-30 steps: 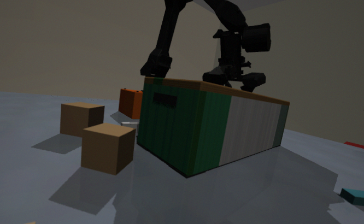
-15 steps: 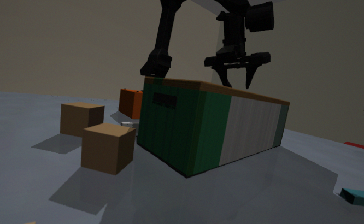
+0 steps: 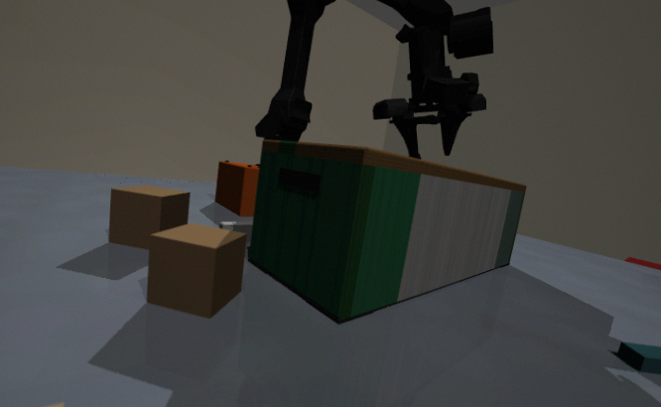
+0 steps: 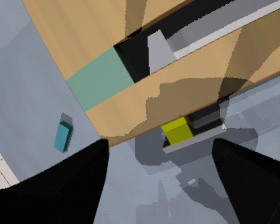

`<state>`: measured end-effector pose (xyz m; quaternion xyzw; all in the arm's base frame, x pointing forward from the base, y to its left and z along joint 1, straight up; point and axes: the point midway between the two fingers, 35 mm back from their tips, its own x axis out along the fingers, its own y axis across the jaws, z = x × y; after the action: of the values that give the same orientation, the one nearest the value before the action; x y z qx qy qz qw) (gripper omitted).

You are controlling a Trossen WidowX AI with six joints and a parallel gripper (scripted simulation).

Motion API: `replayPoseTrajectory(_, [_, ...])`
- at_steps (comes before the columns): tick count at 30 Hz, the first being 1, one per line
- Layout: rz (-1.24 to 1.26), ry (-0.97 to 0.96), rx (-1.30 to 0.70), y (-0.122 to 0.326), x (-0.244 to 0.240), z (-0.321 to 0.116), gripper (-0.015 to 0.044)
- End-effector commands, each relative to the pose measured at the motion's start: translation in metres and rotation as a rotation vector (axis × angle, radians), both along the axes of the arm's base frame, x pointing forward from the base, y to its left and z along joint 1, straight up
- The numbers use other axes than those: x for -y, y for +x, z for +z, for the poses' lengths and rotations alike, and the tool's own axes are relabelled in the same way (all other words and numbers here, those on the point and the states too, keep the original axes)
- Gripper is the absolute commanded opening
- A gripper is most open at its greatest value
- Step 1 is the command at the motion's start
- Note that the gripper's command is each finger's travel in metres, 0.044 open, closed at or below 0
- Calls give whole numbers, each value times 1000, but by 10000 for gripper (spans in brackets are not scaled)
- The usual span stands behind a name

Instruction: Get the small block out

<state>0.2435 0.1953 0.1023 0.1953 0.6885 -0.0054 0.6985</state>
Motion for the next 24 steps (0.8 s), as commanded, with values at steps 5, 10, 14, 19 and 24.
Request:
replayPoseTrajectory(5, [1122,-205,353,-18,-7,-3,285])
replayPoseTrajectory(10, [1390,-258,420,-21,-8,-2,285])
replayPoseTrajectory(14, [1612,-309,469,-24,-10,-1,285])
replayPoseTrajectory(19, [1885,-368,520,-28,-11,-1,285])
replayPoseTrajectory(24, [2163,-435,562,-32,-13,1,285])
